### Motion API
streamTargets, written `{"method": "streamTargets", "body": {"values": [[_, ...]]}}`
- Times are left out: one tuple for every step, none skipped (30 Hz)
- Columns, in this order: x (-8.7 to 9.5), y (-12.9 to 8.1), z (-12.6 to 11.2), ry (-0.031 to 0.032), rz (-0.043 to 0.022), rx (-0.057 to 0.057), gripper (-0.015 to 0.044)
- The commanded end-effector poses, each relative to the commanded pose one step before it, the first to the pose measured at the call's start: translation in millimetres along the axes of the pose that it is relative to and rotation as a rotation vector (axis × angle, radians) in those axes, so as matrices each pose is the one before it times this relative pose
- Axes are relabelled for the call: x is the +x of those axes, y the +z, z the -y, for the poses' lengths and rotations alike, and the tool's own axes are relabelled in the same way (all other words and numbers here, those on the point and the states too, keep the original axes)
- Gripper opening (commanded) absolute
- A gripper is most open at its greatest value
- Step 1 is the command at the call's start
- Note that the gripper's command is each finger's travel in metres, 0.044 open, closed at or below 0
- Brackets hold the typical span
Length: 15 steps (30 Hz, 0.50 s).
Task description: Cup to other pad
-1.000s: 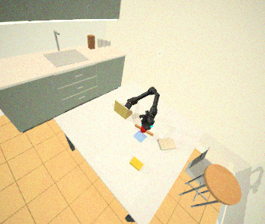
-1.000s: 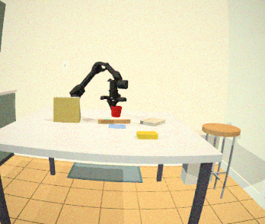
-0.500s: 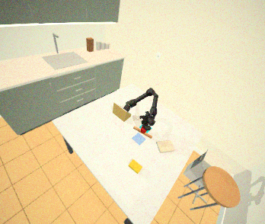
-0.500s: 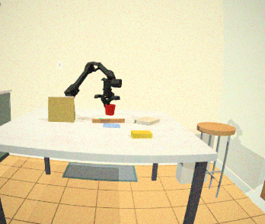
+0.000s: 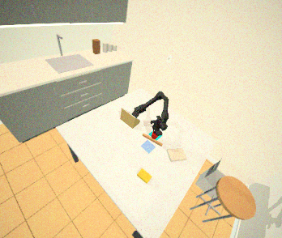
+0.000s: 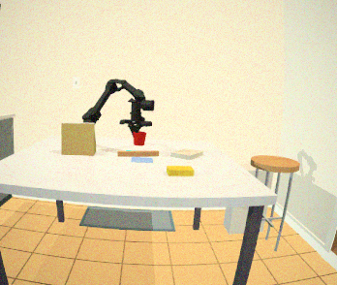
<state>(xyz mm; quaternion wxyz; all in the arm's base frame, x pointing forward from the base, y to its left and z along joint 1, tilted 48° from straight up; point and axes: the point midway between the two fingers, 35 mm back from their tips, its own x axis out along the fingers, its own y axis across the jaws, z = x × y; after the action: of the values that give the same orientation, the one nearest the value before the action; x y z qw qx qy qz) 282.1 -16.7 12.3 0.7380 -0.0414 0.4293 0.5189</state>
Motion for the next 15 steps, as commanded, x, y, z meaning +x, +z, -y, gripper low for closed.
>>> {"method": "streamTargets", "body": {"values": [[1.41, 6.48, -9.04, 0.00979, 0.00258, 0.0085, 0.0], [-0.05, 1.48, -1.31, 0.00006, 0.00005, 0.0, 0.0], [-0.05, 1.48, -1.32, 0.00006, 0.00005, 0.0, 0.0], [-0.04, 1.47, -1.32, 0.00006, 0.00005, 0.0, 0.0], [-0.04, 1.47, -1.33, 0.00006, 0.00005, 0.0, 0.0], [-0.03, 1.47, -1.33, 0.00006, 0.00005, 0.0, 0.0], [-0.03, 1.46, -1.34, 0.00006, 0.00005, 0.0, 0.0], [-0.03, 1.46, -1.34, 0.00006, 0.00005, 0.0, 0.0], [-0.02, 1.46, -1.35, 0.00006, 0.00005, 0.0, 0.0], [-0.02, 1.45, -1.35, 0.00006, 0.00005, 0.0, 0.0], [-0.01, 1.45, -1.36, 0.00006, 0.00005, 0.0, 0.0], [-0.01, 1.44, -1.37, 0.00006, 0.00005, 0.0, 0.0], [0.0, 1.44, -1.37, 0.00006, 0.00005, 0.0, 0.0], [0.0, 1.43, -1.38, 0.00006, 0.00005, 0.0, 0.0], [0.01, 1.43, -1.39, 0.00006, 0.00005, 0.0, 0.0]]}}
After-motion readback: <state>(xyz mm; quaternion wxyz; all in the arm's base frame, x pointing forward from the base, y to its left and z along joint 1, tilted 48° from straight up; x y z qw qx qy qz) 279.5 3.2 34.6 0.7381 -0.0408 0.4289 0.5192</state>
